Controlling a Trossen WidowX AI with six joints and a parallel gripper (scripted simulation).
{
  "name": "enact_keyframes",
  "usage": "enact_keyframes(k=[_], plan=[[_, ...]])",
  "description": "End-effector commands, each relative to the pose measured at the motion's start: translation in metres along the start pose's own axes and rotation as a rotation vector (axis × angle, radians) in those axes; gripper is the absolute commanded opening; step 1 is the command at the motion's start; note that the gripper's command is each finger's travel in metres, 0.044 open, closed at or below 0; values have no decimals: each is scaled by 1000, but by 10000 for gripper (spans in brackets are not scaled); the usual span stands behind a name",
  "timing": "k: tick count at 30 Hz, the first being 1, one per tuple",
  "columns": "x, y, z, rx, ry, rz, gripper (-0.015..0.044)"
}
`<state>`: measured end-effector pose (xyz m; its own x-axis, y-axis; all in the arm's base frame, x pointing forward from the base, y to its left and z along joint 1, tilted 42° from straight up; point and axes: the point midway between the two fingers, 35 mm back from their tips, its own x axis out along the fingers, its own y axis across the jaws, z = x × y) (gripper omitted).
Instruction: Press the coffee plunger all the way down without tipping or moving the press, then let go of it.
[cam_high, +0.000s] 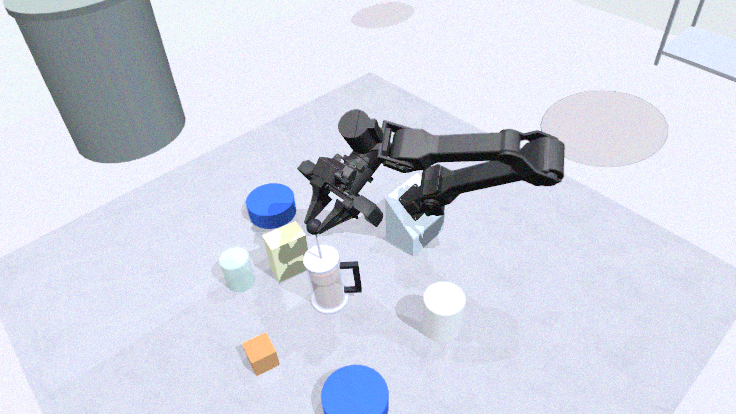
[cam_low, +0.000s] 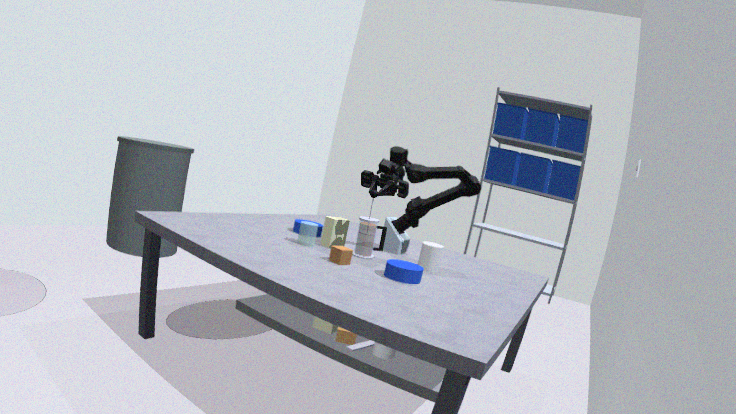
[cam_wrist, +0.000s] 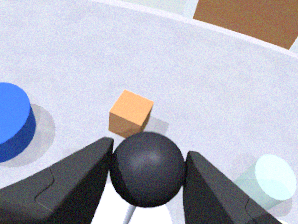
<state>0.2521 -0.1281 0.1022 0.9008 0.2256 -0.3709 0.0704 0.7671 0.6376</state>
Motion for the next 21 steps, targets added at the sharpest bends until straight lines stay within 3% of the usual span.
enact_keyframes(k=[1, 21], plan=[[8, -3, -21, 38, 38, -3, 123], [29, -1, -47, 41, 31, -1, 123]])
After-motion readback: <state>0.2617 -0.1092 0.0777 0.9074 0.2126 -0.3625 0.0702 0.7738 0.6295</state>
